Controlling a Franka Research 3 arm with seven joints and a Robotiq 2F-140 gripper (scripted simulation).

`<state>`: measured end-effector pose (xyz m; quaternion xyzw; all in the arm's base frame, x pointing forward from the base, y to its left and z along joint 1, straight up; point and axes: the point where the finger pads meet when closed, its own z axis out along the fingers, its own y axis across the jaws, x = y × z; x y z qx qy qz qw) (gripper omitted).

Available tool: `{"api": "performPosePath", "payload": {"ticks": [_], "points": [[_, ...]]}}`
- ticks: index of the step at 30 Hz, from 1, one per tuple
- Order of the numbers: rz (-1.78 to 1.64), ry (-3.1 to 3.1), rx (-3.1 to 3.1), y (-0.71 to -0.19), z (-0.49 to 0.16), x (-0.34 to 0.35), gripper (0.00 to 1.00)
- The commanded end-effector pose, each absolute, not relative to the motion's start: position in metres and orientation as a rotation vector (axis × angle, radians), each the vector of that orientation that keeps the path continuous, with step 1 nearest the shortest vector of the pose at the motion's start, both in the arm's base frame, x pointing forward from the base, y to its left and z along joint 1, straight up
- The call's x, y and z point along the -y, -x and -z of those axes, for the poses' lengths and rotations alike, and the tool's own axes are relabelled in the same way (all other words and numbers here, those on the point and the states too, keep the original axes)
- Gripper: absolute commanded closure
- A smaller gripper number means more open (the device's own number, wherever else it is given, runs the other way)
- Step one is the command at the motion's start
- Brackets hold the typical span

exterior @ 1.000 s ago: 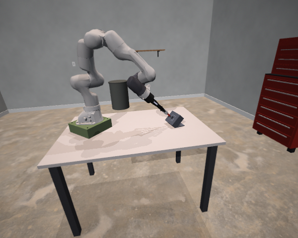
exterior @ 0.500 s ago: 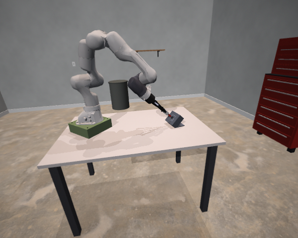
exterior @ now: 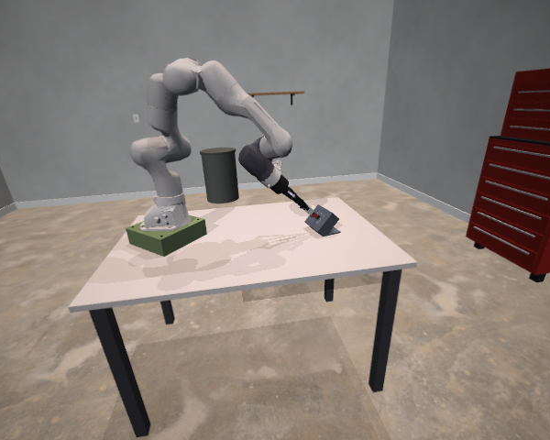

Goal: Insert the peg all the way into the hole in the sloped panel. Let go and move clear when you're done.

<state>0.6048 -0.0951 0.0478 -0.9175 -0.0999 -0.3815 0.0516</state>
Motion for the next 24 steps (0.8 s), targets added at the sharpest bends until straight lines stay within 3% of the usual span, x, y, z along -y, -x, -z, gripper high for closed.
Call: {"api": "performPosePath", "payload": {"ticks": [1,24], "points": [[1.169,2.798,0.329,-0.607,-0.046,0.094,1.0],[1.169,2.798,0.329,-0.621,-0.032,0.091,1.0]]}}
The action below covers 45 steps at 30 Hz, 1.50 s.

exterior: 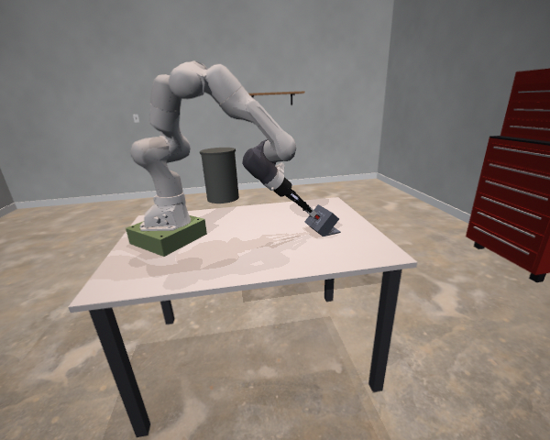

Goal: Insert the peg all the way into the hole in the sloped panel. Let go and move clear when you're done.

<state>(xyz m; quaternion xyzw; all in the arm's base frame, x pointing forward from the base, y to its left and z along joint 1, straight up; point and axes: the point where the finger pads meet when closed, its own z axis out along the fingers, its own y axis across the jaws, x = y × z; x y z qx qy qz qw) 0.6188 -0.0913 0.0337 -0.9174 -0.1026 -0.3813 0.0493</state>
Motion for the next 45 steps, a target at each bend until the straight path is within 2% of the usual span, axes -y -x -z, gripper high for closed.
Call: {"api": "performPosePath", "payload": {"ticks": [1,25,45], "points": [[1.169,2.798,0.329,-0.6222,-0.0314,0.0904,1.0],[1.162,2.797,0.317,-0.6272,-0.0253,0.0891,1.0],[1.162,2.797,0.317,-0.6272,-0.0253,0.0891,0.68]]}}
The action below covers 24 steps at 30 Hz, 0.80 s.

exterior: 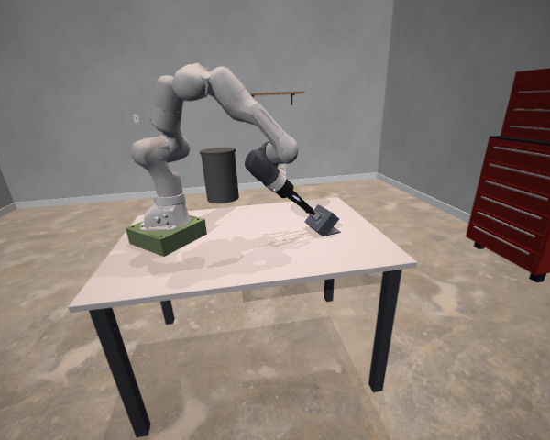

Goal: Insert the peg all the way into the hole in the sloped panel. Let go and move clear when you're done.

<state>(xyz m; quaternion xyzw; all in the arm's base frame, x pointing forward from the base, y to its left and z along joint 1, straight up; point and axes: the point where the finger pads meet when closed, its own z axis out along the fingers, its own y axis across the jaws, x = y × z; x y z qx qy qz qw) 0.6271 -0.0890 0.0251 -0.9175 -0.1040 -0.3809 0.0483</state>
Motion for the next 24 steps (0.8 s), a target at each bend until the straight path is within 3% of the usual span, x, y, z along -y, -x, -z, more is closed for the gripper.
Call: {"api": "performPosePath", "payload": {"ticks": [1,24], "points": [[1.162,2.796,0.315,-0.627,-0.026,0.089,0.66],[1.185,2.782,0.322,-0.588,-0.076,0.098,0.29]]}}
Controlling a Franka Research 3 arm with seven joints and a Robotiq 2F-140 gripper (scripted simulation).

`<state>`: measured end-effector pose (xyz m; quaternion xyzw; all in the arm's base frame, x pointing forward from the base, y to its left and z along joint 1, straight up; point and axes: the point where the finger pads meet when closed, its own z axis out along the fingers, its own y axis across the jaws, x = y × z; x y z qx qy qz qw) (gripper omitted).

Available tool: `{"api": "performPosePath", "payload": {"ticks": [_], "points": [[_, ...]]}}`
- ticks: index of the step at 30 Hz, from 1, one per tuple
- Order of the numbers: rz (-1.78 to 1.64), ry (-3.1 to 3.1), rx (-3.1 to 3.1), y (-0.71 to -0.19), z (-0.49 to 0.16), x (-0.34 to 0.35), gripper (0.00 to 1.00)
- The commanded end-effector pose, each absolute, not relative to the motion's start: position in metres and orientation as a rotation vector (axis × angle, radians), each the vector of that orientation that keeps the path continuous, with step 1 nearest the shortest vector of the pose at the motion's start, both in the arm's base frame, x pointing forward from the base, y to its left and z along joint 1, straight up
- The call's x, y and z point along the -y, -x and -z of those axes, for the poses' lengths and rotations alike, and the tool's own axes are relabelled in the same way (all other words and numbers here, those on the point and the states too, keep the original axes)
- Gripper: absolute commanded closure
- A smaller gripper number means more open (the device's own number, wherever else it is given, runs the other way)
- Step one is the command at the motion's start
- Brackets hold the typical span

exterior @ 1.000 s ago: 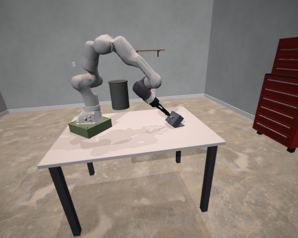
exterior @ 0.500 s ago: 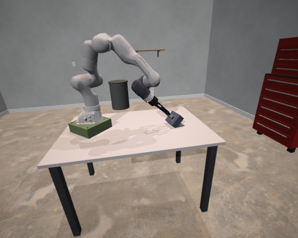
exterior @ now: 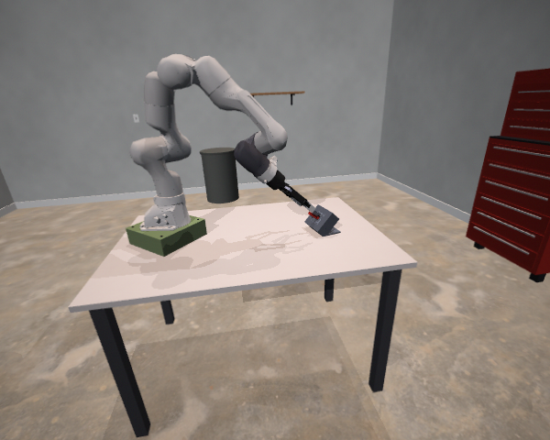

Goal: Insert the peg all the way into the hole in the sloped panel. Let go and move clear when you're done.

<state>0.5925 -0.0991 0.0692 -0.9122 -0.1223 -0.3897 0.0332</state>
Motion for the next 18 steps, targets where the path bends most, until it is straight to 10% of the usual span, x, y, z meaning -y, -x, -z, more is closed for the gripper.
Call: {"api": "performPosePath", "payload": {"ticks": [1,18], "points": [[1.184,2.783,0.323,-0.585,-0.078,0.099,0.27],[1.168,2.795,0.328,-0.561,-0.094,0.105,0.0]]}}
